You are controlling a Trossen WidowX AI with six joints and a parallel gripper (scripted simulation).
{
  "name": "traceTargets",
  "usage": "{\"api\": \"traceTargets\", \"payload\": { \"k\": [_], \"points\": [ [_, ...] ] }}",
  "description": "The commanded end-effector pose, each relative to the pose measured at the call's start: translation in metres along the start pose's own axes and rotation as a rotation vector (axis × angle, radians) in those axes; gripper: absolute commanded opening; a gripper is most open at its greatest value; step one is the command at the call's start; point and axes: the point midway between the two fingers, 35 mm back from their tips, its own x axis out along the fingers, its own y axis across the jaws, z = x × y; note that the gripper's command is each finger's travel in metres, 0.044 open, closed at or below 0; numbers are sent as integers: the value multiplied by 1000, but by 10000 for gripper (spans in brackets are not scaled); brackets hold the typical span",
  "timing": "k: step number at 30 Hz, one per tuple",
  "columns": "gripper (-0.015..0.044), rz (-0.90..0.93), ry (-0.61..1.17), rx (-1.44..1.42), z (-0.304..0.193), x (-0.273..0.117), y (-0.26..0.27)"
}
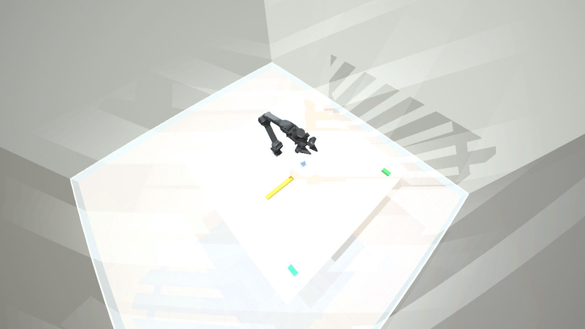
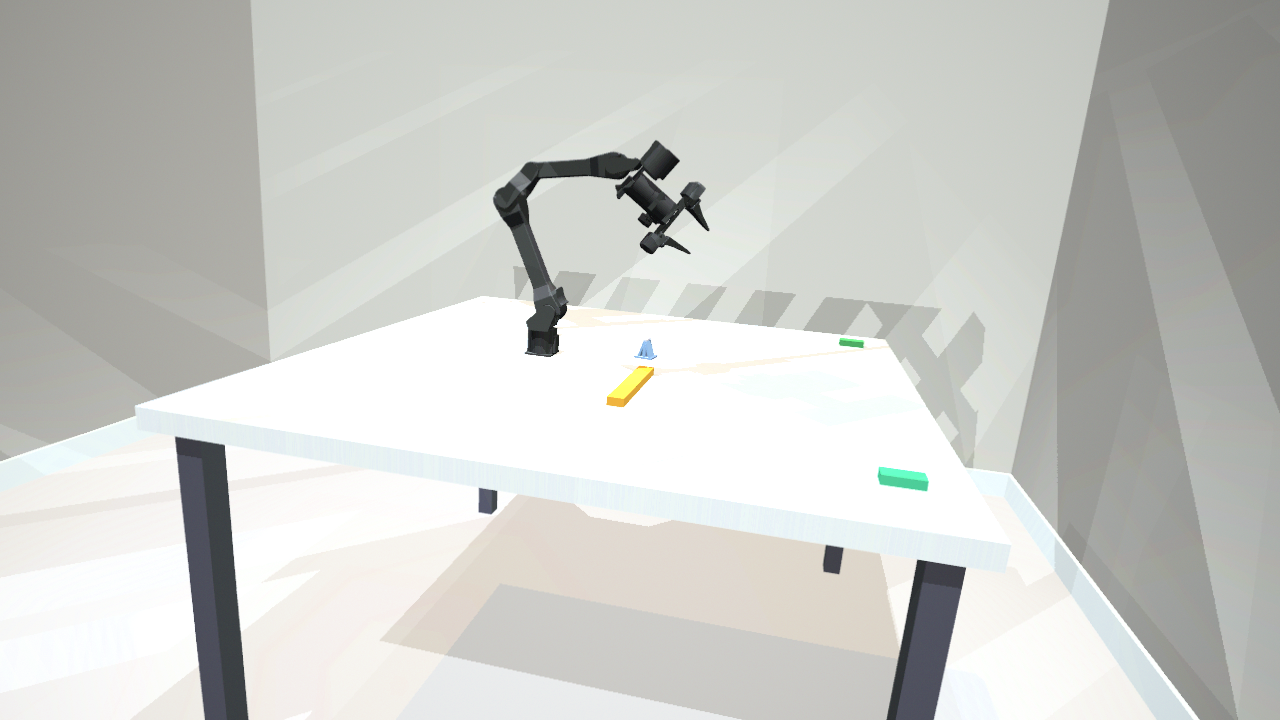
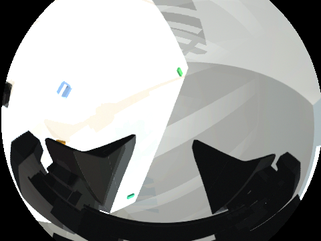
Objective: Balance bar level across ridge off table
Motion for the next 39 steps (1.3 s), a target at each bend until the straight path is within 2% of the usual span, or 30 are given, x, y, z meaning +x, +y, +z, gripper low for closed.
{"api": "traceTargets", "payload": {
  "k": [1, 19, 39],
  "points": [
    [315, 64, 48, 12, -22, 8, 10],
    [315, 389, 210, 129, -122, 27, 82],
    [315, 692, 249, 313, -198, 10, 183]
  ]
}}
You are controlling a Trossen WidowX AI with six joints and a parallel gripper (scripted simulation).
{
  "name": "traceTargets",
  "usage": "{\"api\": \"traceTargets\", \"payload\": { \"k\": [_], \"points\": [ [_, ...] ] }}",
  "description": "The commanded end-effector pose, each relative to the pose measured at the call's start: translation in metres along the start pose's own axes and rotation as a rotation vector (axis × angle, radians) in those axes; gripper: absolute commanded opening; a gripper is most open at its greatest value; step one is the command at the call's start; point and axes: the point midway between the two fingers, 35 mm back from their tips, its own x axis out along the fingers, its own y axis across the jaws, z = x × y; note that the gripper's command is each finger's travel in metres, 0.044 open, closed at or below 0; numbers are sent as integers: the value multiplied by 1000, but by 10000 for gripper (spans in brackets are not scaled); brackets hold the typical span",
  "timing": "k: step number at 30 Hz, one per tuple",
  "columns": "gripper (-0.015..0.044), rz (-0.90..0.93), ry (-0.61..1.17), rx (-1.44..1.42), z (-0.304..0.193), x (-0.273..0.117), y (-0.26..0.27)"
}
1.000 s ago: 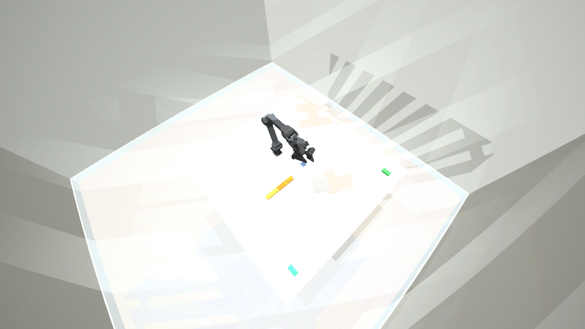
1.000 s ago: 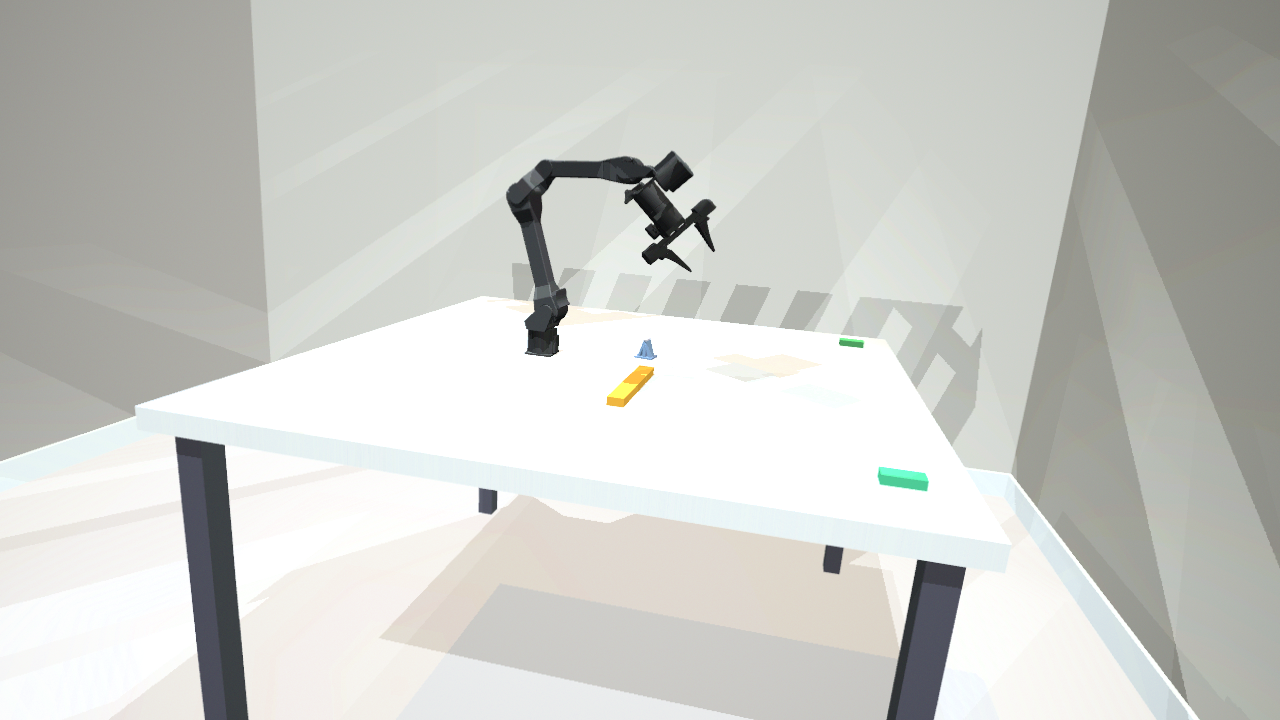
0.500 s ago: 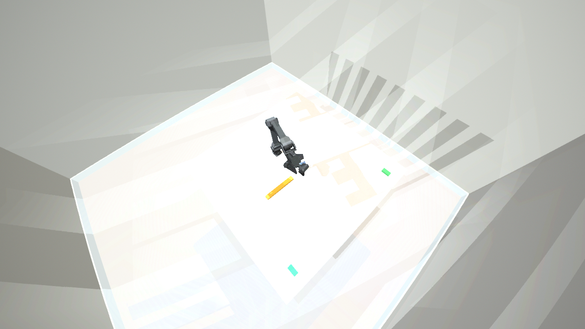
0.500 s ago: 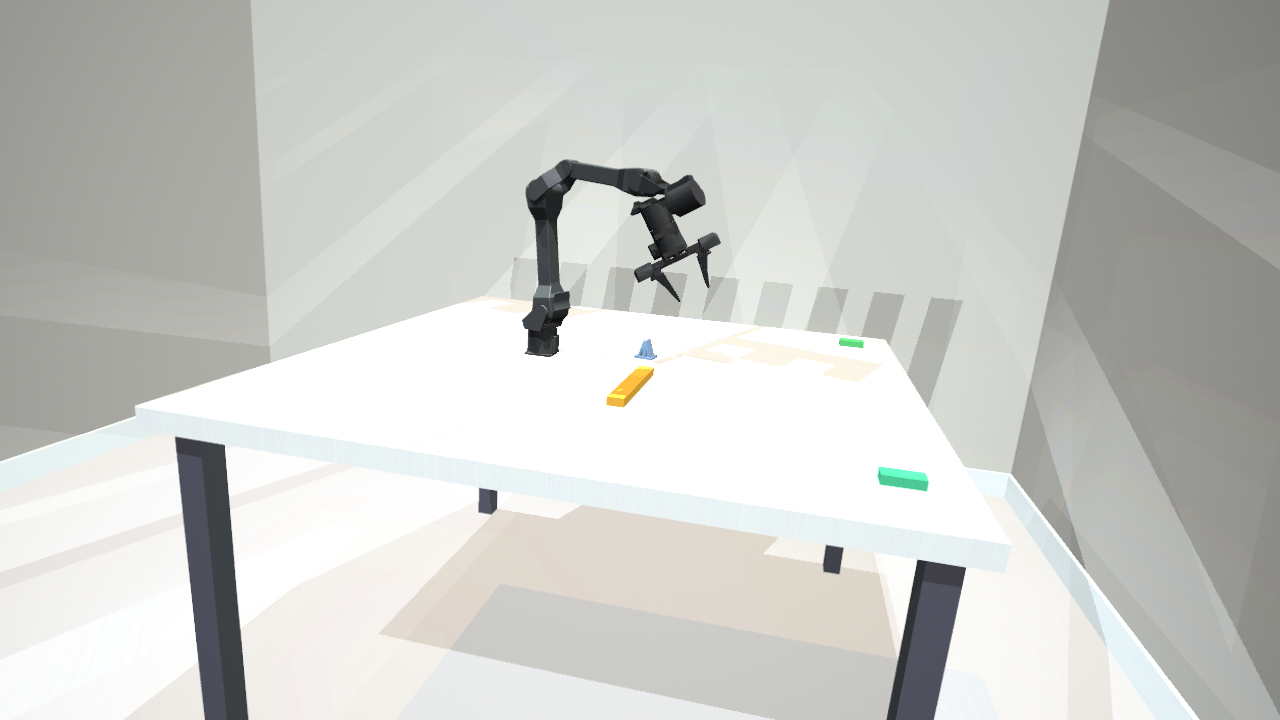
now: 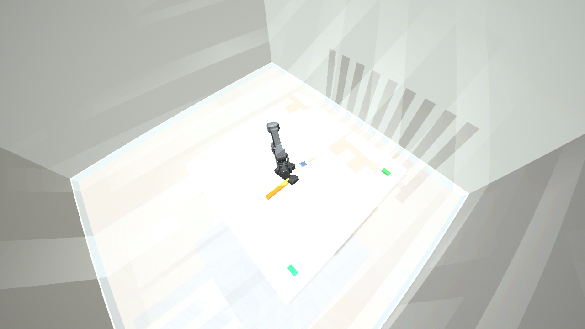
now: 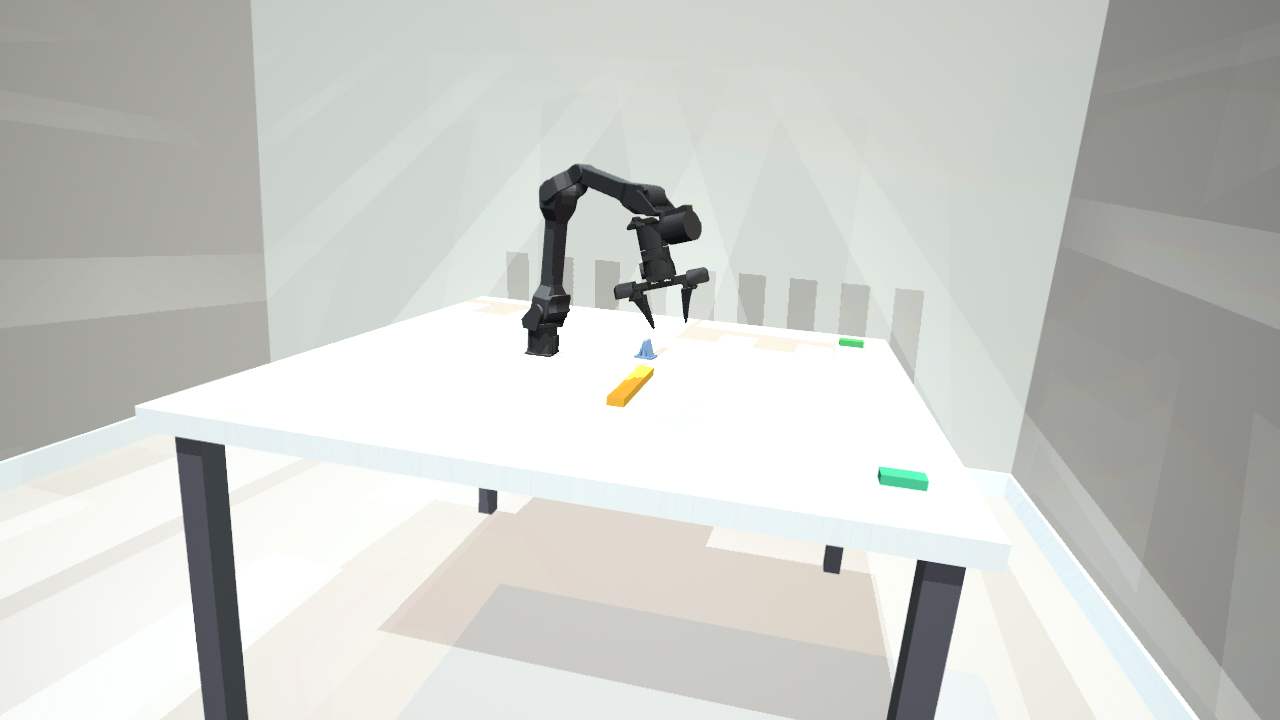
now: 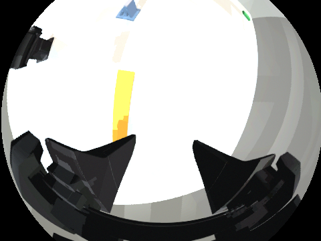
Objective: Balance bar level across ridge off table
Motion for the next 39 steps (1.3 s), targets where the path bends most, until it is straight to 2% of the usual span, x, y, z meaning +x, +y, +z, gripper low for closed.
{"api": "traceTargets", "payload": {
  "k": [1, 14, 19, 26, 39],
  "points": [
    [315, 62, 3, 16, -17, 8, 12],
    [315, 285, -26, 86, -70, 34, 67],
    [315, 288, -27, 87, -71, 41, 69],
    [315, 288, -27, 87, -69, 77, 80],
    [315, 288, -27, 87, -69, 87, 83]
  ]
}}
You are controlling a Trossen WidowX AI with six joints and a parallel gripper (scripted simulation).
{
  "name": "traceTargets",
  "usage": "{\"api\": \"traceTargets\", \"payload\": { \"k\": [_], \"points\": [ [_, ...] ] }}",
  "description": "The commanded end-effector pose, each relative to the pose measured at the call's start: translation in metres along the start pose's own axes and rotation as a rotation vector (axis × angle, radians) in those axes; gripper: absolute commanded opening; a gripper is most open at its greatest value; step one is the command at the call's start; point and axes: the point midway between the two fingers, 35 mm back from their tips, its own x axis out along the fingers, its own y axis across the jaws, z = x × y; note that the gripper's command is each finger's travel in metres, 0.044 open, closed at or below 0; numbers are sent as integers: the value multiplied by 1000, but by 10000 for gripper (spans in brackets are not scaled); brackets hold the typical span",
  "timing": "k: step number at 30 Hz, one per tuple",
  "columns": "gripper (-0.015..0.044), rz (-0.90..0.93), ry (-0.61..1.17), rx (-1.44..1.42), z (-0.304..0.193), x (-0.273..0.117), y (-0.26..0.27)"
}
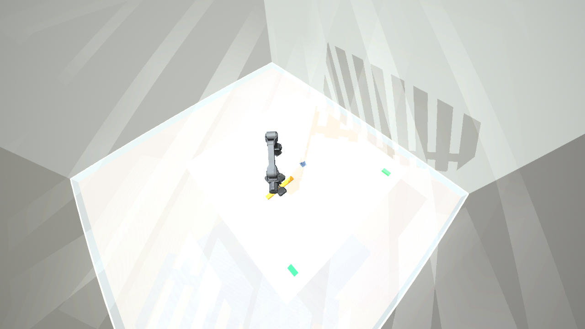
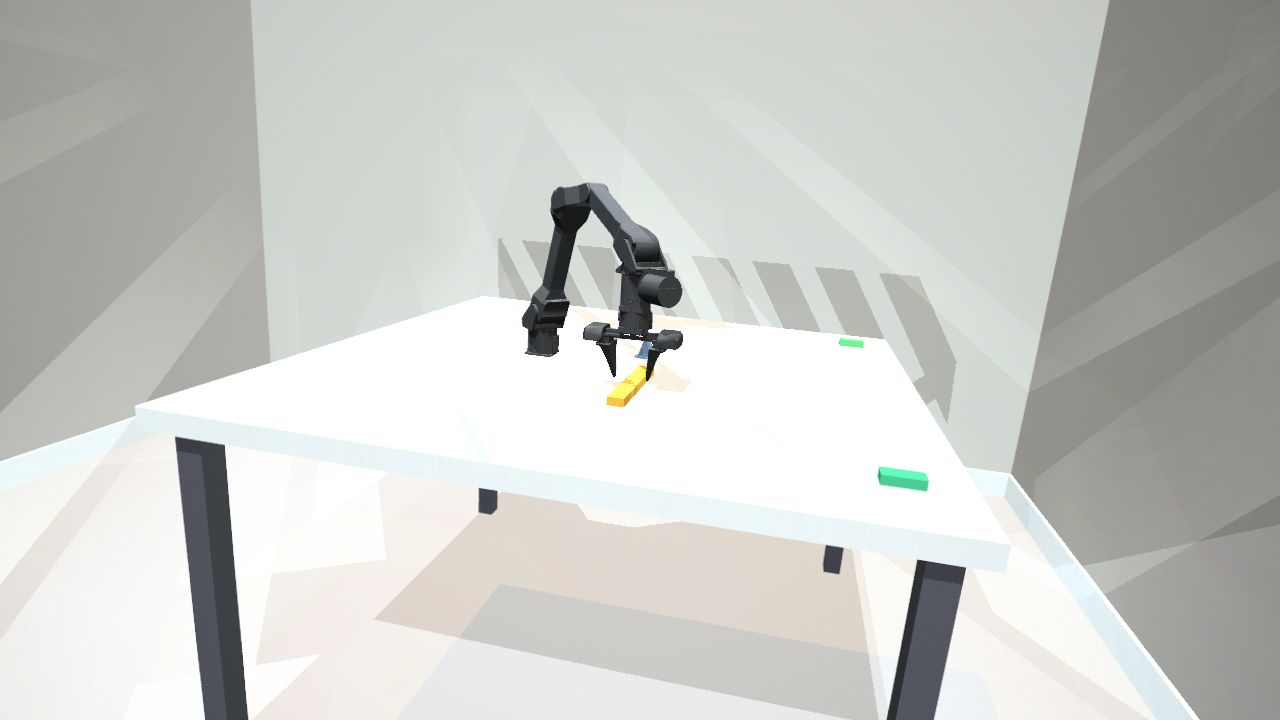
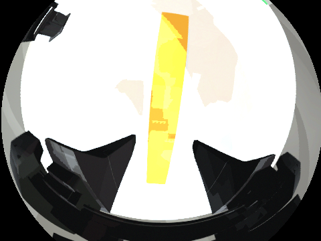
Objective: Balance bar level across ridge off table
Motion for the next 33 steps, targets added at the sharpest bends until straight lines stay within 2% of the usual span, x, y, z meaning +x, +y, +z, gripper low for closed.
{"api": "traceTargets", "payload": {
  "k": [1, 10, 26, 32, 33],
  "points": [
    [315, 13, -5, -7, 1, 9, 3],
    [315, 13, -5, -7, 1, 23, 3],
    [315, 13, -5, -7, 2, 23, 3],
    [157, 8, -6, 0, 1, 22, 2],
    [151, 8, -6, 0, 1, 22, 2]
  ]
}}
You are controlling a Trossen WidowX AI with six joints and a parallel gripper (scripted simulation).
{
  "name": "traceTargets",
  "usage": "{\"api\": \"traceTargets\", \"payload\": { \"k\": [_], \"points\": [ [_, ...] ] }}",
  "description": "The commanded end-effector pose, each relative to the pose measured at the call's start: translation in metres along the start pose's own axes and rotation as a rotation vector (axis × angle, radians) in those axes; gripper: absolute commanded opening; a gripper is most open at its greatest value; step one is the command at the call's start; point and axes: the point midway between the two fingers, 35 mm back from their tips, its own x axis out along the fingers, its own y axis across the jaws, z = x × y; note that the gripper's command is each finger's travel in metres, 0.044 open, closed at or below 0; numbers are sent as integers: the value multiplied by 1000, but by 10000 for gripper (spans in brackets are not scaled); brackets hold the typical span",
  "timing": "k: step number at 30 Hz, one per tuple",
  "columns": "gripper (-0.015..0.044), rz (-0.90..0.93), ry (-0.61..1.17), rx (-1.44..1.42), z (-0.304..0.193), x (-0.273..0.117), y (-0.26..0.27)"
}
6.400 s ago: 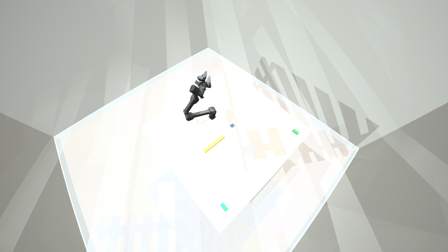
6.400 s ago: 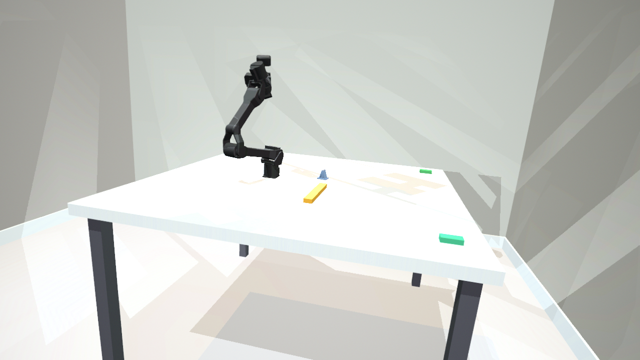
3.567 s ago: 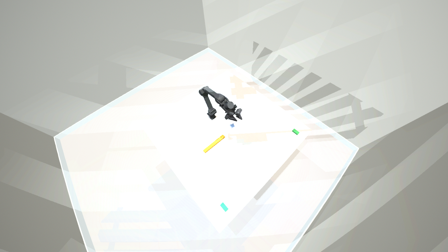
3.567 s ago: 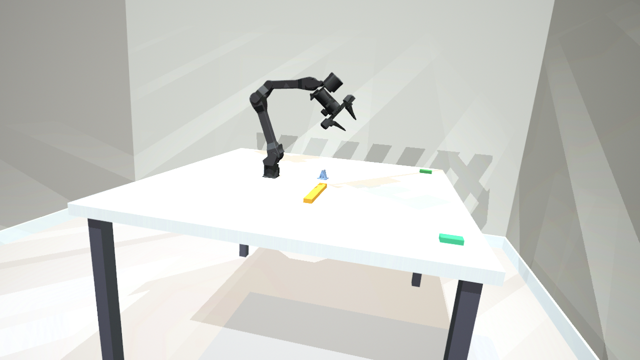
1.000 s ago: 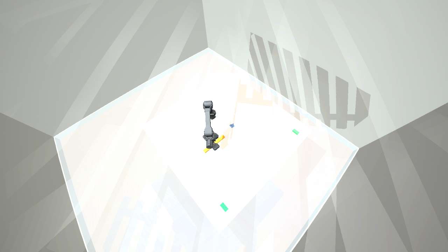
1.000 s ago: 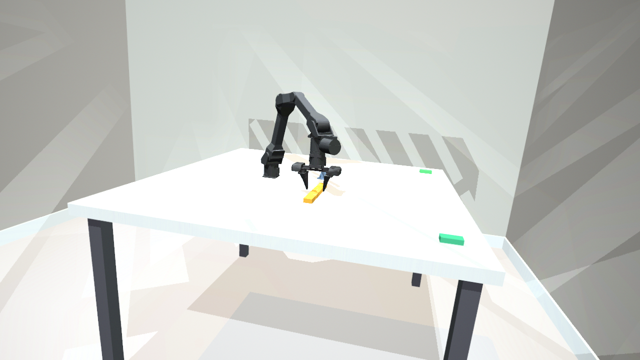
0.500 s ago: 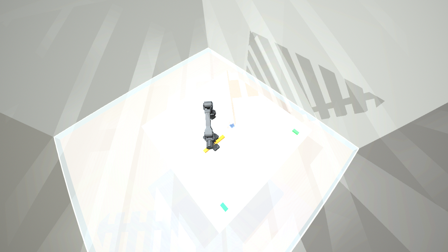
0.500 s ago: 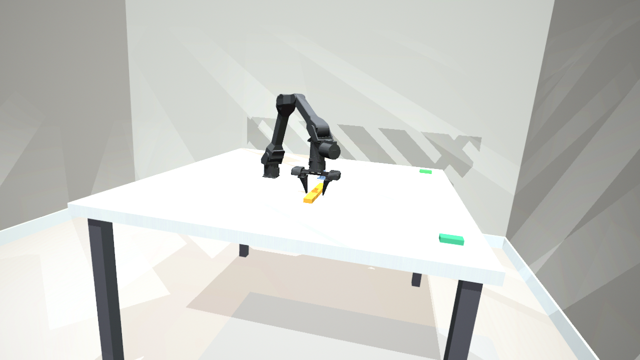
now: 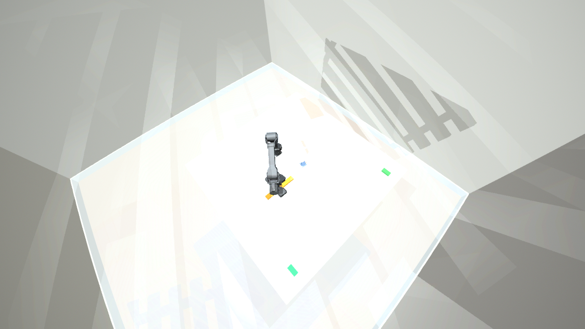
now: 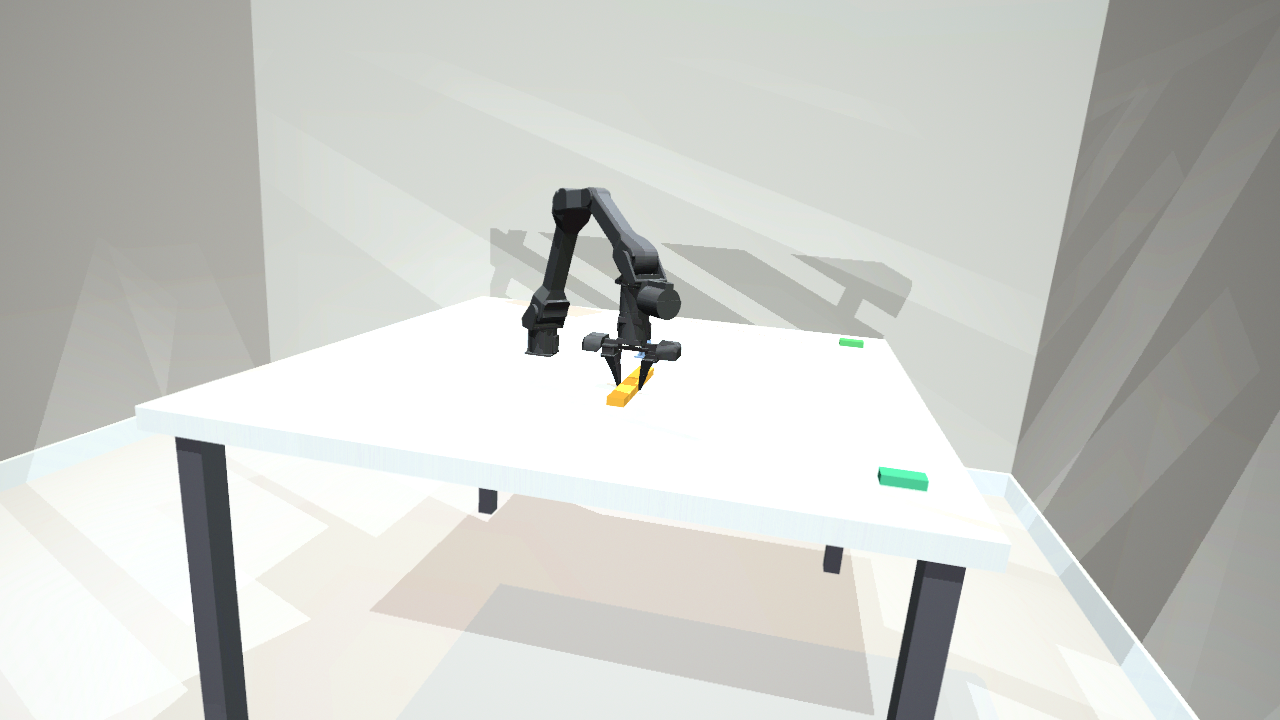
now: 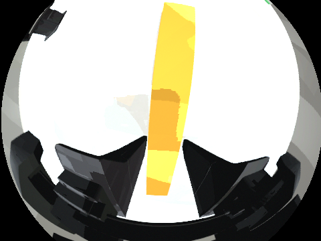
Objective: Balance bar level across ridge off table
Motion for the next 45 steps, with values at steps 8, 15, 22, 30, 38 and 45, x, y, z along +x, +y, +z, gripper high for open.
{"api": "traceTargets", "payload": {
  "k": [8, 15, 22, 30, 38, 45],
  "points": [
    [58, 0, 0, 0, 0, -2, 0],
    [0, 1, 1, -1, -2, -19, -2],
    [0, 2, 1, -3, -2, -36, -3],
    [0, 3, 1, -4, -2, -57, -3],
    [0, 4, 1, -5, -1, -77, -1],
    [0, 5, 1, -9, 0, -93, 0]
  ]
}}
